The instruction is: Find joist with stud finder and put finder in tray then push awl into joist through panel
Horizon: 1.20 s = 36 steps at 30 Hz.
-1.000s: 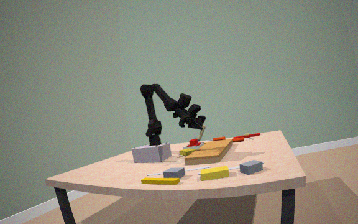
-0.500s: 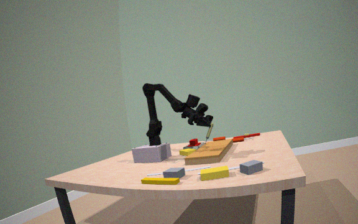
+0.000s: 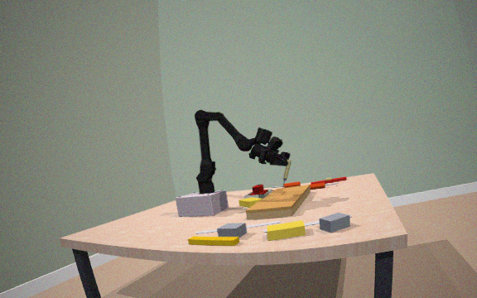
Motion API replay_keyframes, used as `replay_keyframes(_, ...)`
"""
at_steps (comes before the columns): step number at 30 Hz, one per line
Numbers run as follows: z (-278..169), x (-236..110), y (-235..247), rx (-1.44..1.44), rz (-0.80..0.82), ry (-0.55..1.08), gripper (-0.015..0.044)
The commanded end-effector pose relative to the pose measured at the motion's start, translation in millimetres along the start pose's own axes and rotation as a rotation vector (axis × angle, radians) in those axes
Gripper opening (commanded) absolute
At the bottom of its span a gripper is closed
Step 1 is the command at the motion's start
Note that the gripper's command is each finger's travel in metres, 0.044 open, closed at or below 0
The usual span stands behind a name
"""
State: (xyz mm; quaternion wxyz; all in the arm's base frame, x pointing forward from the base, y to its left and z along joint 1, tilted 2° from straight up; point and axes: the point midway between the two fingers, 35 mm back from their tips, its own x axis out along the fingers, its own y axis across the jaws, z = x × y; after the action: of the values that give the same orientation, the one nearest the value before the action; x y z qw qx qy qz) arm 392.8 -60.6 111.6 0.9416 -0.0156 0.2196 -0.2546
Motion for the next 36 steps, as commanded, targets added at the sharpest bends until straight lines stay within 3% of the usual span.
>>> replay_keyframes(1, 4.4, -7.7, 17.8, 0.014, -0.004, -0.038, 0.0000)
replay_keyframes(18, 4.8, -55.0, 88.7, 0.070, 0.006, -0.170, 0.0000)
replay_keyframes(36, -9.3, -128.0, 147.2, 0.185, 0.041, -0.302, 0.0000)
